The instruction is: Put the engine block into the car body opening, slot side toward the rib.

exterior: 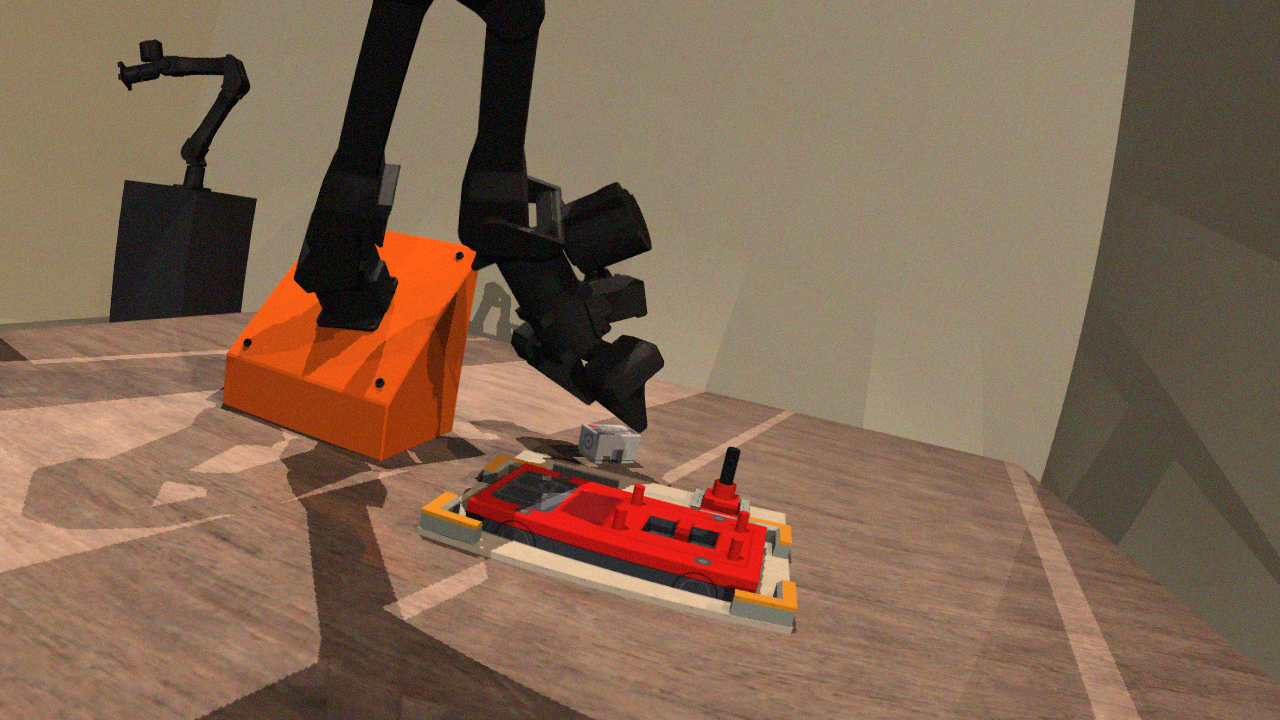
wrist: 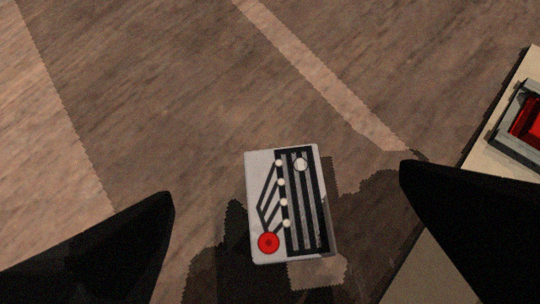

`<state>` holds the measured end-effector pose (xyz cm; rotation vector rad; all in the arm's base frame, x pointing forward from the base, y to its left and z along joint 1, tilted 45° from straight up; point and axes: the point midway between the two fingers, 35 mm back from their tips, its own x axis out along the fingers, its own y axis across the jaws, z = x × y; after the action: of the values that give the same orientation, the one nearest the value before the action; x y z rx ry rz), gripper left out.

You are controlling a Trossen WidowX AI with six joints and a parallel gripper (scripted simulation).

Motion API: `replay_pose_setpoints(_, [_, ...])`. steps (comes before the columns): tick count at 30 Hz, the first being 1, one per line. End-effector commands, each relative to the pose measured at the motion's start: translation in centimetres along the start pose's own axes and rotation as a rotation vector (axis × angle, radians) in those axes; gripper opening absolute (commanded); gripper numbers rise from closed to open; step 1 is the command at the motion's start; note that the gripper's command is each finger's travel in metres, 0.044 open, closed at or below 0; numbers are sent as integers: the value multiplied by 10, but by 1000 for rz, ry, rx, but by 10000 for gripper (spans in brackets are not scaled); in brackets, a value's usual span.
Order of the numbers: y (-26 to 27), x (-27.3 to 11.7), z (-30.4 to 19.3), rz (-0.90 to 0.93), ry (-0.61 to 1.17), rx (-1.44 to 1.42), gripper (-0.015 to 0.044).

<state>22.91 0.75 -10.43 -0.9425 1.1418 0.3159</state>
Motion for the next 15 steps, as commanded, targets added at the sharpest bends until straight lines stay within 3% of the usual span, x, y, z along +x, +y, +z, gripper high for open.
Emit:
replay_pose_setpoints(1, [0,-6,-1,-3,3,3,440])
replay_pose_setpoints(15, [0,-3,0,0,0,0,440])
